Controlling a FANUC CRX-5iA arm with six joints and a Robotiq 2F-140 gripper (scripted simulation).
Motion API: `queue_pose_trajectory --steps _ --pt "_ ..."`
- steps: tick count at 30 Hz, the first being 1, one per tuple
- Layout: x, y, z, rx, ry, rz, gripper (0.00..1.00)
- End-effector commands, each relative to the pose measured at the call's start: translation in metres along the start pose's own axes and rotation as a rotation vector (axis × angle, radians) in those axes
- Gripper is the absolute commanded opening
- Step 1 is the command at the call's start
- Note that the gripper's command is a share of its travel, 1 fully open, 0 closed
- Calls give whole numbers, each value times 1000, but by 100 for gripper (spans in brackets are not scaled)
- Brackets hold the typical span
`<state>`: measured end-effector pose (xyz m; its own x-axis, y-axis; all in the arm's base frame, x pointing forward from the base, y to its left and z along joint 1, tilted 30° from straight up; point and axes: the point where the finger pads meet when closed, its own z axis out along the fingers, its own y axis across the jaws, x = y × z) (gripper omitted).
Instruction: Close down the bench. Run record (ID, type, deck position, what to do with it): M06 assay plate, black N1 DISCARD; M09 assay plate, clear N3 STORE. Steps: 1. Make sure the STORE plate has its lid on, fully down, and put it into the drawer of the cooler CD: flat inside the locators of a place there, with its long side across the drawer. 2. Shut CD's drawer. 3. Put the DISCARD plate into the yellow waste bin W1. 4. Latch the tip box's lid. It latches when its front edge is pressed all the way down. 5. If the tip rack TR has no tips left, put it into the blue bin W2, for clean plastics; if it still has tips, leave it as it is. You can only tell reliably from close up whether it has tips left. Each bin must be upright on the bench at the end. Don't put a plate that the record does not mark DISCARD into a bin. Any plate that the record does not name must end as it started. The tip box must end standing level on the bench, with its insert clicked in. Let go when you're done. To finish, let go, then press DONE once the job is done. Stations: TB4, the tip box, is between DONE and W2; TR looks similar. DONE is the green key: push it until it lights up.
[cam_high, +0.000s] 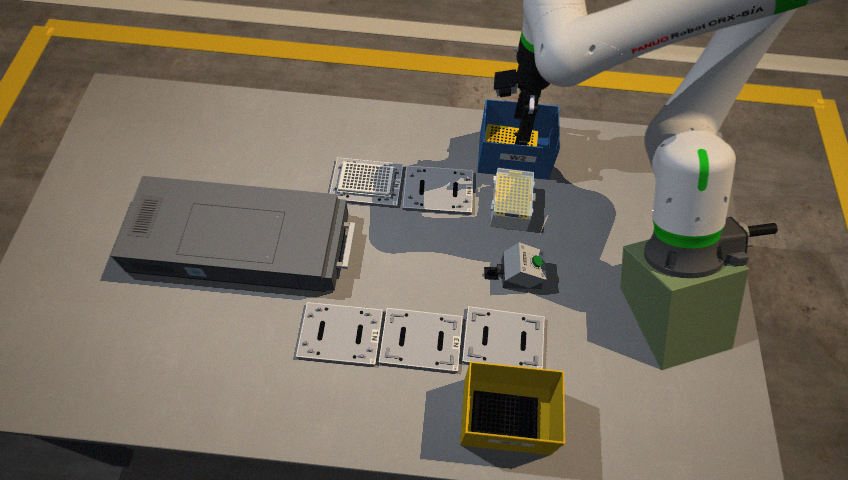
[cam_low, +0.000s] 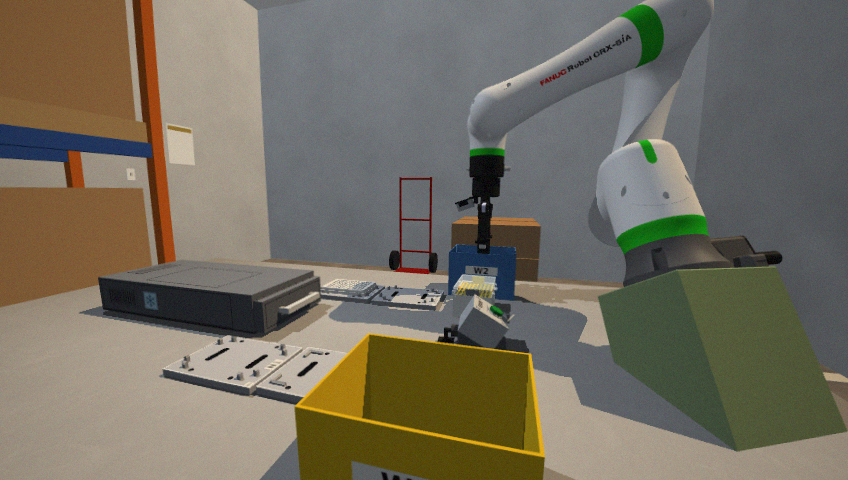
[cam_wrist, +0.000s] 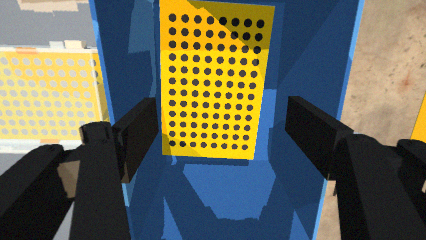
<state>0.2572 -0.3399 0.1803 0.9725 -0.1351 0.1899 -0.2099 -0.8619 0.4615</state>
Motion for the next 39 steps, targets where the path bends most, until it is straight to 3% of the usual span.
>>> queue_pose_trajectory --steps 1,39 --pt "0 0 -3 -1 1 0 70" --pt "0 0 -46 -1 1 0 70"
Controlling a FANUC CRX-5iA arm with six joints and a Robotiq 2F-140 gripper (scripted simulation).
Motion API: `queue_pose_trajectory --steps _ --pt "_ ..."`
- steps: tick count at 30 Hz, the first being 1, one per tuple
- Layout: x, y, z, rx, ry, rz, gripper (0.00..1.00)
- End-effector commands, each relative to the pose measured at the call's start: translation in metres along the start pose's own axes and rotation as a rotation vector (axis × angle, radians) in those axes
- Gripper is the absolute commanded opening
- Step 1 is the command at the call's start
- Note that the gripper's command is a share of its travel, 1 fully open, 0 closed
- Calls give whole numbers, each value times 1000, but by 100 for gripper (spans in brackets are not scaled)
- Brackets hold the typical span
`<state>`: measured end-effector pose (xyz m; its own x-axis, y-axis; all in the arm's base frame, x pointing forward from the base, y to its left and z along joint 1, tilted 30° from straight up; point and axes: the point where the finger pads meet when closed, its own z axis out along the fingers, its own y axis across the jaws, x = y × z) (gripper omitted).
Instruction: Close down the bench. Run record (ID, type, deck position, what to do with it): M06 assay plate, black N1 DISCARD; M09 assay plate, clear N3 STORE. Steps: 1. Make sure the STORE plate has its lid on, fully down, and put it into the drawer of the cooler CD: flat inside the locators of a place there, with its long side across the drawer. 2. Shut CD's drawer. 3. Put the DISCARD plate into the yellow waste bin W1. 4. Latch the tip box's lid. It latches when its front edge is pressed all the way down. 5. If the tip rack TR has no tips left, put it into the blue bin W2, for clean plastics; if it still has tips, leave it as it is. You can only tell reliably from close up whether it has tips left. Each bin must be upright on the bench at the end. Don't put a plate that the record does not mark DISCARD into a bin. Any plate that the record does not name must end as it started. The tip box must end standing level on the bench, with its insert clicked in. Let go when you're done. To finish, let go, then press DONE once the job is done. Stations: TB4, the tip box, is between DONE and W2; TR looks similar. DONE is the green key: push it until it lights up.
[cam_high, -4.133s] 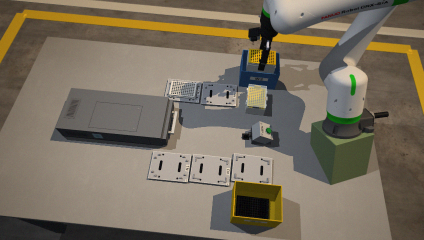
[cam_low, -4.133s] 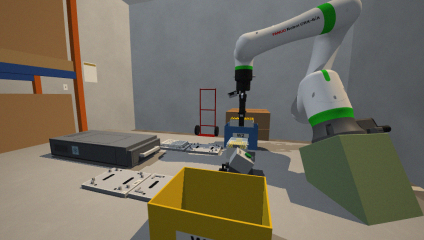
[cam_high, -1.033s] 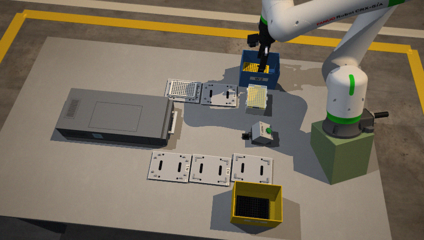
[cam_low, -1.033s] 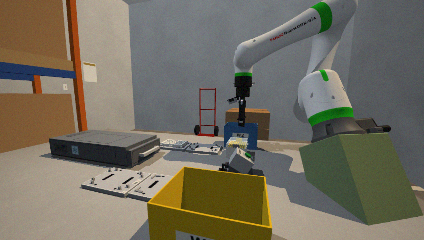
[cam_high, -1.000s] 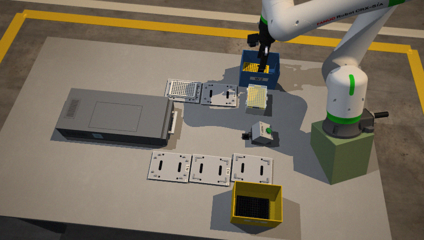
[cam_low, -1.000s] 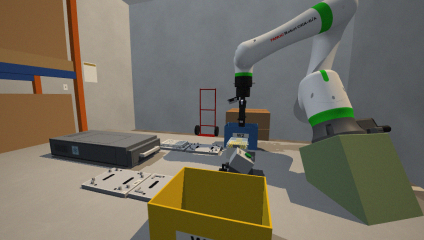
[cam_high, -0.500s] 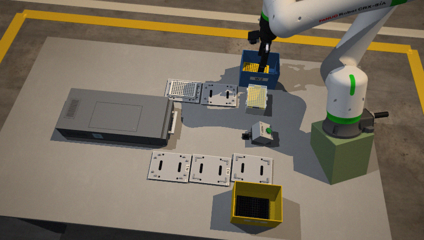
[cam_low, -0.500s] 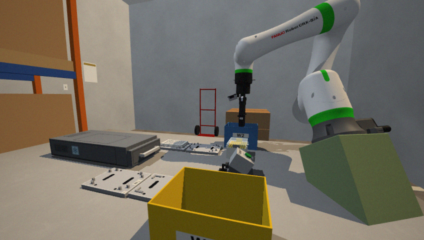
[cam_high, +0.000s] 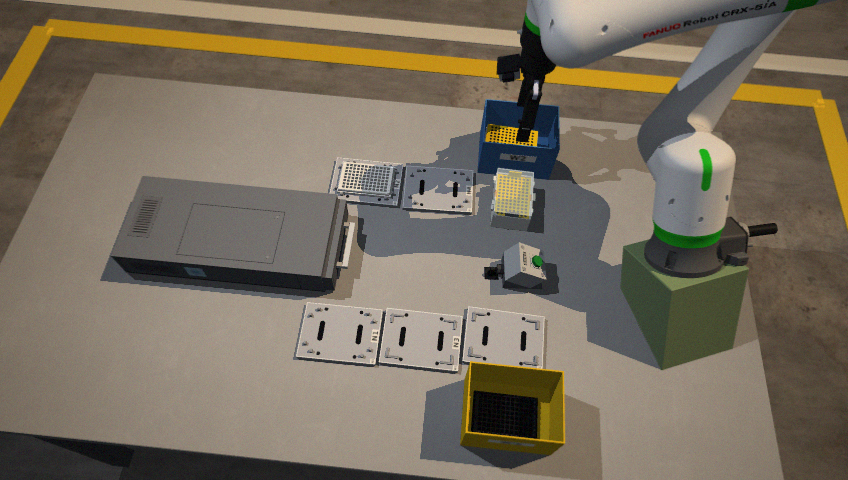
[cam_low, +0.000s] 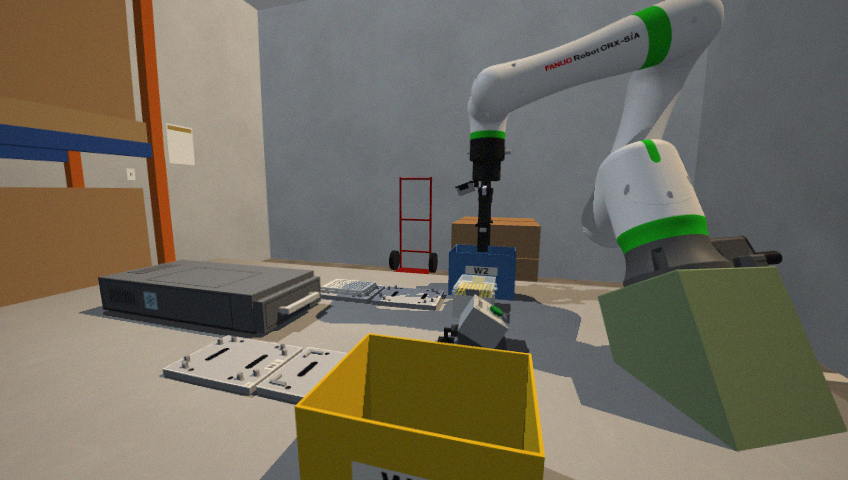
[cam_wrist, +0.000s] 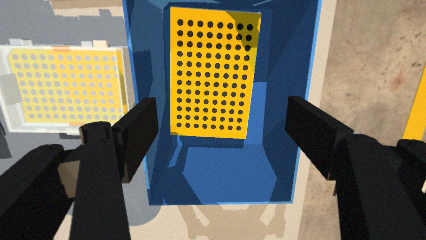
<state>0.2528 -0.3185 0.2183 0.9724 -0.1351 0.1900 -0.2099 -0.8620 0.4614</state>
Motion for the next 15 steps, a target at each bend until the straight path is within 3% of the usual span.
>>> queue_pose_trajectory --steps 1,15 --pt "0 0 -3 -1 1 0 70" --pt "0 0 -21 -1 1 0 70"
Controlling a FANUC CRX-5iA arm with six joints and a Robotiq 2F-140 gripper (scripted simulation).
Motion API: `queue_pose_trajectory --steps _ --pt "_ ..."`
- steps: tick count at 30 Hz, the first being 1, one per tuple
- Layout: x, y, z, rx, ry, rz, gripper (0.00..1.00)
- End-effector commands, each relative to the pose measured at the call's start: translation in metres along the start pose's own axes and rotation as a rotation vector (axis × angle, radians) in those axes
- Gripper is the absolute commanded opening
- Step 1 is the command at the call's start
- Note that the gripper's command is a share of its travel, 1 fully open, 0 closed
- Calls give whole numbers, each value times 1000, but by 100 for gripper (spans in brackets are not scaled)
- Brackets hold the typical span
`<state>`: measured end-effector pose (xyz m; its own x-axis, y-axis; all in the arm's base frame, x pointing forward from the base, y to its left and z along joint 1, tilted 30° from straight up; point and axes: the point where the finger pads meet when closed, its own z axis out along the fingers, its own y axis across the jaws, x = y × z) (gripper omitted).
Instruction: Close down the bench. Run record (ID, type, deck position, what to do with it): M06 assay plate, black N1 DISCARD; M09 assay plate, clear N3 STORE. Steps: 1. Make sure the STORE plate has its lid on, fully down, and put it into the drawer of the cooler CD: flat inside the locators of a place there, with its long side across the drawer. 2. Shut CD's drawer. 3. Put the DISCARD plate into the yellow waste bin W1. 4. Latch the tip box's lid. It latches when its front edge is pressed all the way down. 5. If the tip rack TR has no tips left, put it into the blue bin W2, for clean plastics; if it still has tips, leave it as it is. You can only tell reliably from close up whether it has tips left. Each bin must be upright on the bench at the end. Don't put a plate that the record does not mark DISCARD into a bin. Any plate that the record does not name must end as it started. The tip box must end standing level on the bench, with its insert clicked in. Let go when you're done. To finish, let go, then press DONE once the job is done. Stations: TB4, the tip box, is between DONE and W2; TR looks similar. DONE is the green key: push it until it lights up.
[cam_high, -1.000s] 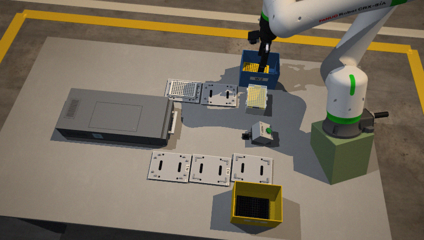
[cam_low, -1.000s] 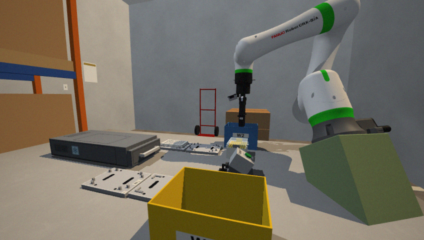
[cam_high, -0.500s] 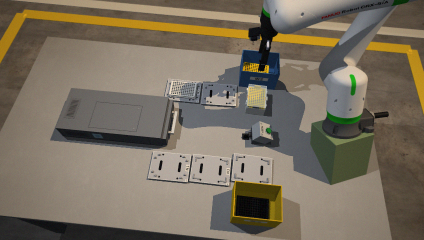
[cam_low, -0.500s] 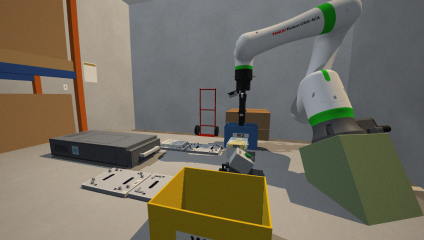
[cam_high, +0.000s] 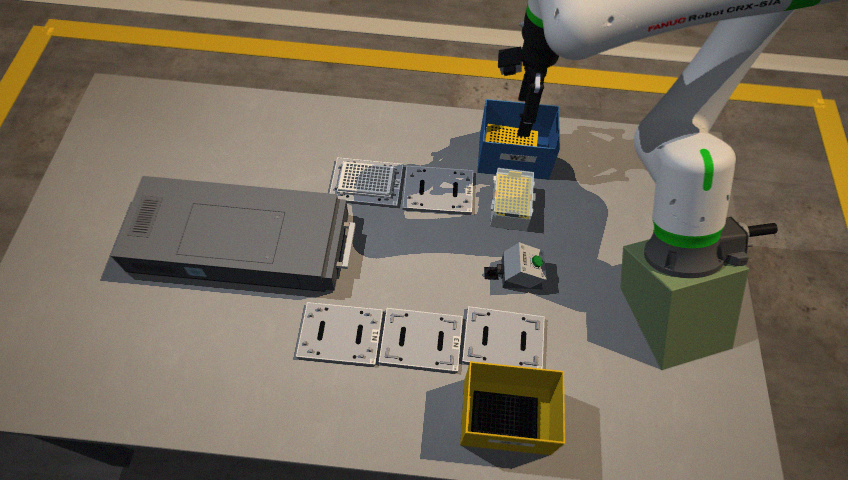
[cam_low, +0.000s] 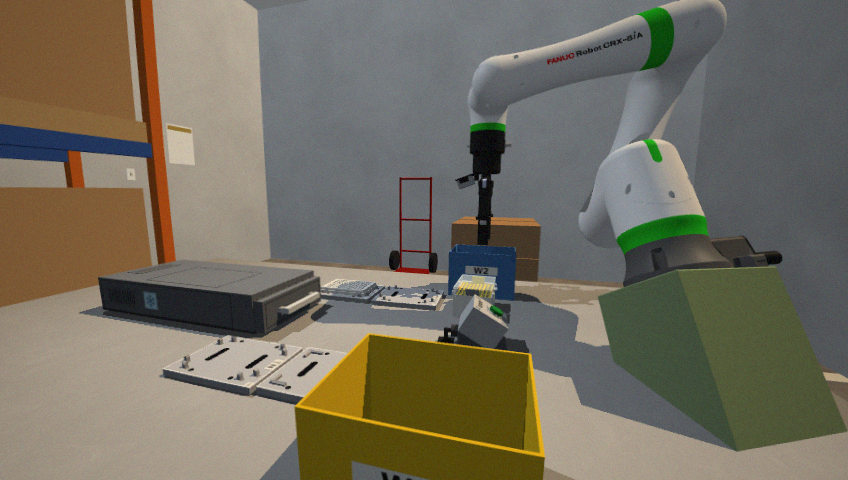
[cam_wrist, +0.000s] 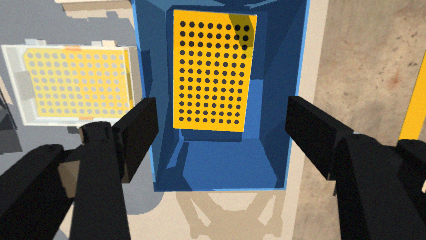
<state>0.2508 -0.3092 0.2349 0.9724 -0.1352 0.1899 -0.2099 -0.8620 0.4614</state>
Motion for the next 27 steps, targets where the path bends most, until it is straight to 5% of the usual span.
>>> queue_pose_trajectory --steps 1,21,27 --pt "0 0 -1 -1 1 0 70" --pt "0 0 -23 -1 1 0 70" --pt "-3 -23 -24 -1 1 -78 67"
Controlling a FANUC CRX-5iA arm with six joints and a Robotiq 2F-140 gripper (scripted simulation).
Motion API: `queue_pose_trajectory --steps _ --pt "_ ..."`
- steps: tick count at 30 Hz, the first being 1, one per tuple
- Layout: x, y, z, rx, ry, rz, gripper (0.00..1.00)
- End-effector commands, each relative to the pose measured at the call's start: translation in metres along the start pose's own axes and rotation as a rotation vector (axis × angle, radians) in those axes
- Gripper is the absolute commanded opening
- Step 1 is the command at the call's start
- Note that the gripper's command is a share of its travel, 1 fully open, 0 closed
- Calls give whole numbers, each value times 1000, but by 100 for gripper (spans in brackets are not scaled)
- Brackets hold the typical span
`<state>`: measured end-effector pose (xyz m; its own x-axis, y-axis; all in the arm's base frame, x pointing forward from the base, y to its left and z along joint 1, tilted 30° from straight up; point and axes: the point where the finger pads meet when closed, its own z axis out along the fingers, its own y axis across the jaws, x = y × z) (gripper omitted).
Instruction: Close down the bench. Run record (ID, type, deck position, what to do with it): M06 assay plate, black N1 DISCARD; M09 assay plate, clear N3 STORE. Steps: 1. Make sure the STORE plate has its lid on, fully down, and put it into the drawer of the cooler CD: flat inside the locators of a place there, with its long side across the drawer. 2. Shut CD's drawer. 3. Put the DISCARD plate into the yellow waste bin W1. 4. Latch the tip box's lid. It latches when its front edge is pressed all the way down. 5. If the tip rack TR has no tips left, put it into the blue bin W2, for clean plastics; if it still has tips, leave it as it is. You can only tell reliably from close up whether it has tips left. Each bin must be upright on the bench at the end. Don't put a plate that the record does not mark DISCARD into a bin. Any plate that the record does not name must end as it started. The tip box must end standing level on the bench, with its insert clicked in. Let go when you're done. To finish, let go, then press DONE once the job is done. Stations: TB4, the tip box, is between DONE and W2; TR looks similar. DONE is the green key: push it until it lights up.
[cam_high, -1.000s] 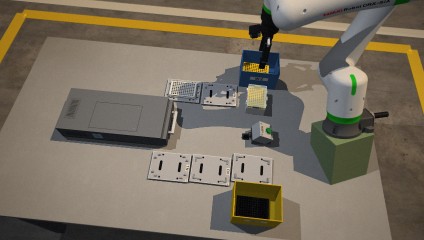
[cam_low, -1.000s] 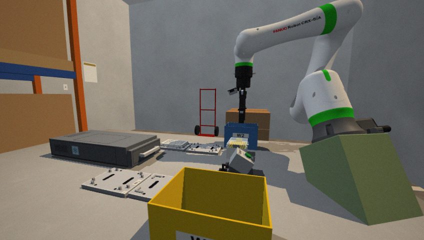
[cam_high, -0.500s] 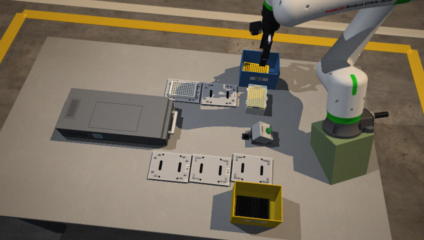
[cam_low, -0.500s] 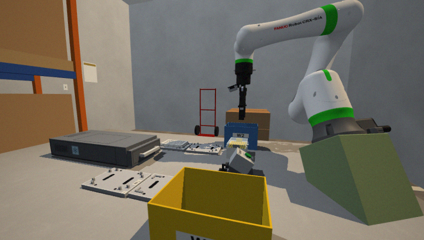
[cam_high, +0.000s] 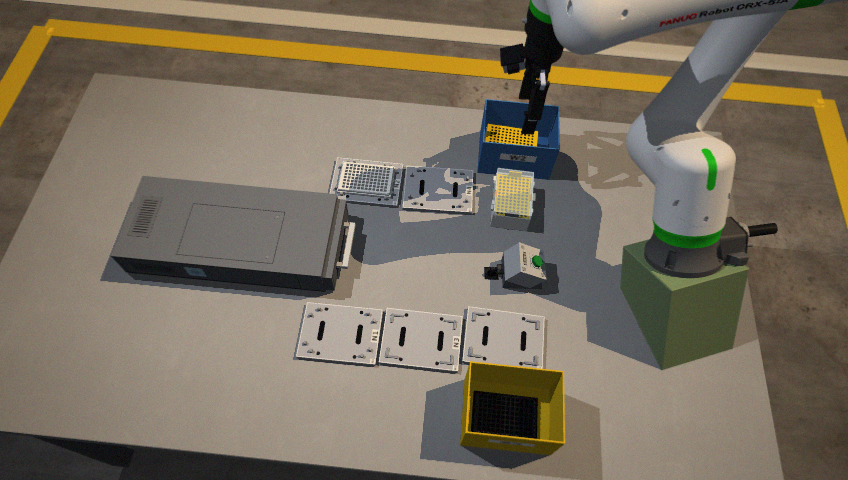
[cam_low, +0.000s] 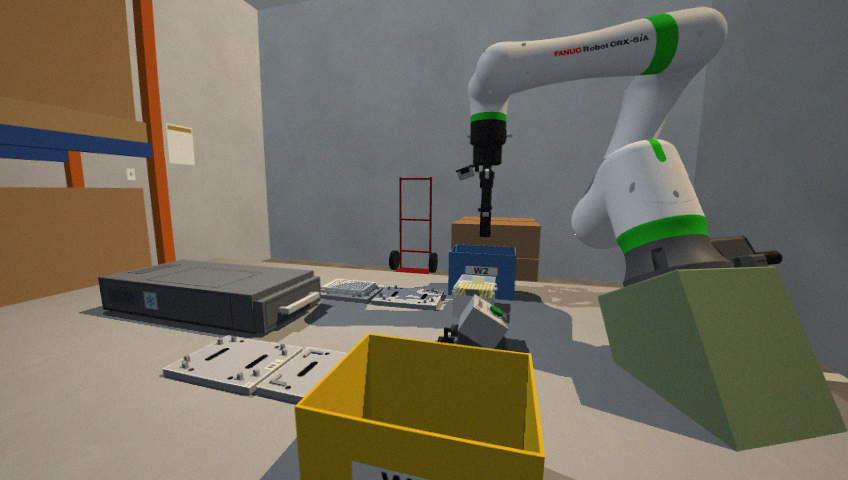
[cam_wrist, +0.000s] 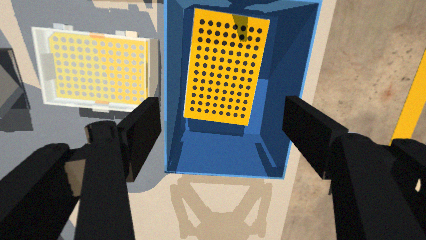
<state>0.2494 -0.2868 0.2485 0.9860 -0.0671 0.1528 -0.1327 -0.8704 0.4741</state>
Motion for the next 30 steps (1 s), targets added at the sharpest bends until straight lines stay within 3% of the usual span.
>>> queue_pose_trajectory --steps 1,20,21,30 --pt "-1 -15 -2 -2 1 1 67" --pt "-5 -83 -6 -2 1 1 59" --pt "-6 -87 -6 -1 1 1 10" --pt "-7 -115 -8 -1 1 1 10"
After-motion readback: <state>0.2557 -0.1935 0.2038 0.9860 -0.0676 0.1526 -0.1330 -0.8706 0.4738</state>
